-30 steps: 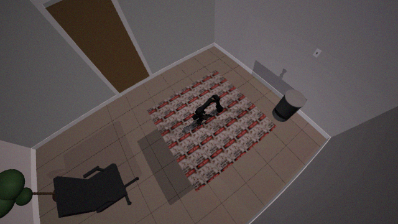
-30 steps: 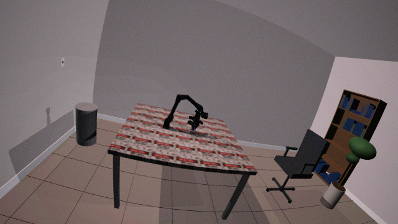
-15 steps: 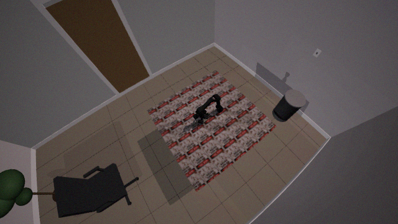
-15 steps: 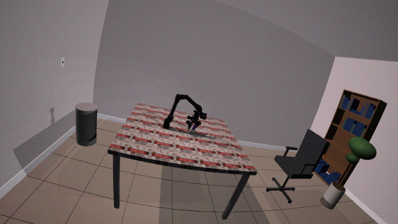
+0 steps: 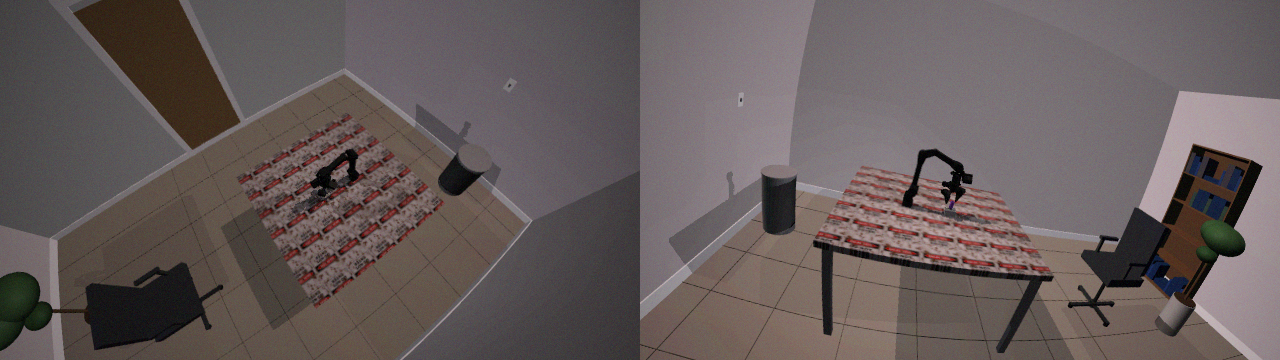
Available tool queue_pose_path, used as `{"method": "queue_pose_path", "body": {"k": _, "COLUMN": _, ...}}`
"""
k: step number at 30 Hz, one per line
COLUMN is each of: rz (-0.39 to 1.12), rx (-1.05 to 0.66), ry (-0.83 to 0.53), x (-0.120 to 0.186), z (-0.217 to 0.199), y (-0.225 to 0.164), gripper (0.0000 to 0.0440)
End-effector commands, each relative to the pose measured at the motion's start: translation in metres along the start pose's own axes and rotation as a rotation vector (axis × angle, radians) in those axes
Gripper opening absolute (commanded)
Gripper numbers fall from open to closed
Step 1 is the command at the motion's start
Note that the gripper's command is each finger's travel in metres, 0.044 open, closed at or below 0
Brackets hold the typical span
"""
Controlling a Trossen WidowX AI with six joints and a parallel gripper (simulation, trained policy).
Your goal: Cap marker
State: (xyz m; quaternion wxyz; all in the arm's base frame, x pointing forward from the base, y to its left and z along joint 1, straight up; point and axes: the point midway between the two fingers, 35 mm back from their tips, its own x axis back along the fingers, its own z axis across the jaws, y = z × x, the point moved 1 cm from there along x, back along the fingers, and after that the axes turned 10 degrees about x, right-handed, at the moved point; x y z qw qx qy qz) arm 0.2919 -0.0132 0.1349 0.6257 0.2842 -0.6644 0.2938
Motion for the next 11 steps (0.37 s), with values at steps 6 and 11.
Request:
{"method": "queue_pose_path", "body": {"k": 6, "rz": 0.033, "rx": 0.010, "ry": -0.035, "x": 0.025, "z": 0.002, "y": 0.001, "gripper": 0.0440}}
{"method": "queue_pose_path", "body": {"k": 11, "rz": 0.040, "rx": 0.003, "ry": -0.044, "x": 0.035, "z": 0.005, "y": 0.004, "gripper": 0.0423}}
